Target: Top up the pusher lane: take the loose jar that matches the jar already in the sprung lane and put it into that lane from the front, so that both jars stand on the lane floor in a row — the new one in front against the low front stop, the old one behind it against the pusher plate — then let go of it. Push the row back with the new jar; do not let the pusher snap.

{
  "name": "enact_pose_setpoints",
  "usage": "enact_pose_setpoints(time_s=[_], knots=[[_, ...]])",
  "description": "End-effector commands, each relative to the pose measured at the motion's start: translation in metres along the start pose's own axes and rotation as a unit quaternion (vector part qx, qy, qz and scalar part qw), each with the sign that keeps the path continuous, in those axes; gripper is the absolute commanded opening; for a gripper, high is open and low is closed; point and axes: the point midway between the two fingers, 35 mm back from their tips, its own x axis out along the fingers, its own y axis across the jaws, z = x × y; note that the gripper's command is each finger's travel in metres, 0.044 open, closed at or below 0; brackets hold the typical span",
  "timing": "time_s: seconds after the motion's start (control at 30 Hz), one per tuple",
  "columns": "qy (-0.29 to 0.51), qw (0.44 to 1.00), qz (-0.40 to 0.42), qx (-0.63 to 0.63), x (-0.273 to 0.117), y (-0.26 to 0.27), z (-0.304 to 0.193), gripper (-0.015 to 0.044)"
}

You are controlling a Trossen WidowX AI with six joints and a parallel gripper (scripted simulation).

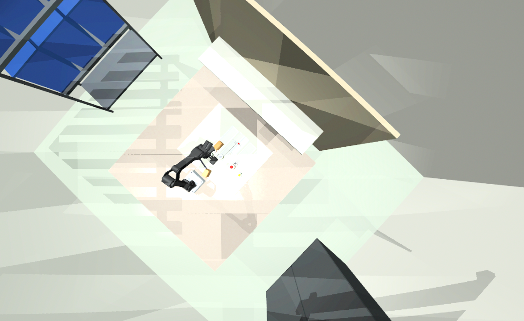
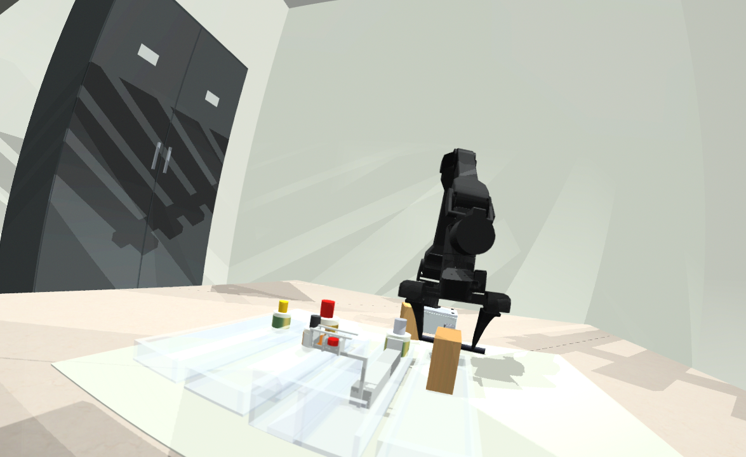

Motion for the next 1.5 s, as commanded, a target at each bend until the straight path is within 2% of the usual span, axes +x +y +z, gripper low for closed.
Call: enact_pose_setpoints(time_s=[0.0, 0.33, 0.53, 0.7, 1.3, 1.47], knots=[[0.0, 1.0, 0.002, 0.002, 0.004, 0.001, 0.0, 0.044], [0.0, 1.0, 0.002, 0.002, 0.004, 0.001, 0.0, 0.0177], [0.0, 1.0, 0.002, 0.002, 0.004, 0.001, 0.0, 0.0137], [-0.002, 1.0, 0.018, 0.005, -0.007, 0.0, -0.003, 0.0006], [0.0, 1.0, 0.003, 0.002, -0.099, 0.004, 0.003, 0.0], [0.0, 1.0, 0.002, 0.003, -0.1, 0.001, 0.003, 0.0]])
